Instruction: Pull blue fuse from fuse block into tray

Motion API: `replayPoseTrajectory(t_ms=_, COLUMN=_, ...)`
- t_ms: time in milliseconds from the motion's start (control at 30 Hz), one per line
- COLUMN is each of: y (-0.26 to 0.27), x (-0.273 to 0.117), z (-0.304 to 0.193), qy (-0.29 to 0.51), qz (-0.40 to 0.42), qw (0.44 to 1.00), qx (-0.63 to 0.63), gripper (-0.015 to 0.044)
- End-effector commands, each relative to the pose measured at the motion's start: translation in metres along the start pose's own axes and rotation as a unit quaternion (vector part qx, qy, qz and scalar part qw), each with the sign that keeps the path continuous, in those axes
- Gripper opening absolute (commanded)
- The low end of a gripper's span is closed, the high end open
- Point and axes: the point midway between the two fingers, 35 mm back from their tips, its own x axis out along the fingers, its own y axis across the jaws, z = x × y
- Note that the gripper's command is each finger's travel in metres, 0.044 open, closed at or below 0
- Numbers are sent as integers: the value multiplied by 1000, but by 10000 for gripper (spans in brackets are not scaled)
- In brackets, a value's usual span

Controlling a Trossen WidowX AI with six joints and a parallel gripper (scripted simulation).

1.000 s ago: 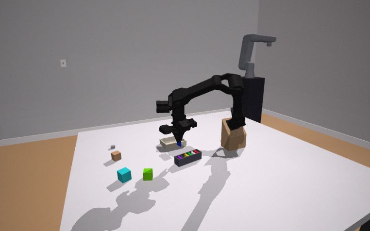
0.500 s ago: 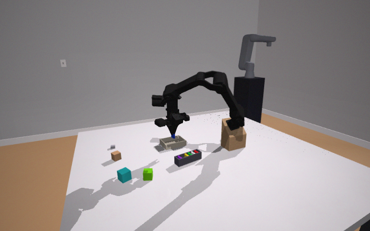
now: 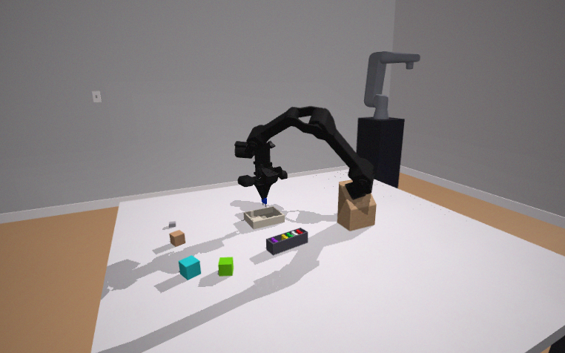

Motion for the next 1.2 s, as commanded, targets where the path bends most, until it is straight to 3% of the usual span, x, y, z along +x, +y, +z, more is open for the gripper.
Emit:
replayPoseTrajectory(t_ms=0, y=1, x=-1, z=-6, qy=3, qz=0, qw=1000, qx=-7, gripper=0)
replayPoseTrajectory(t_ms=1000, y=1, x=40, z=-6, qy=2, qz=0, qw=1000, qx=-7, gripper=0)
replayPoseTrajectory(t_ms=1167, y=0, x=36, z=-7, qy=4, qz=1, qw=1000, qx=-10, gripper=131)
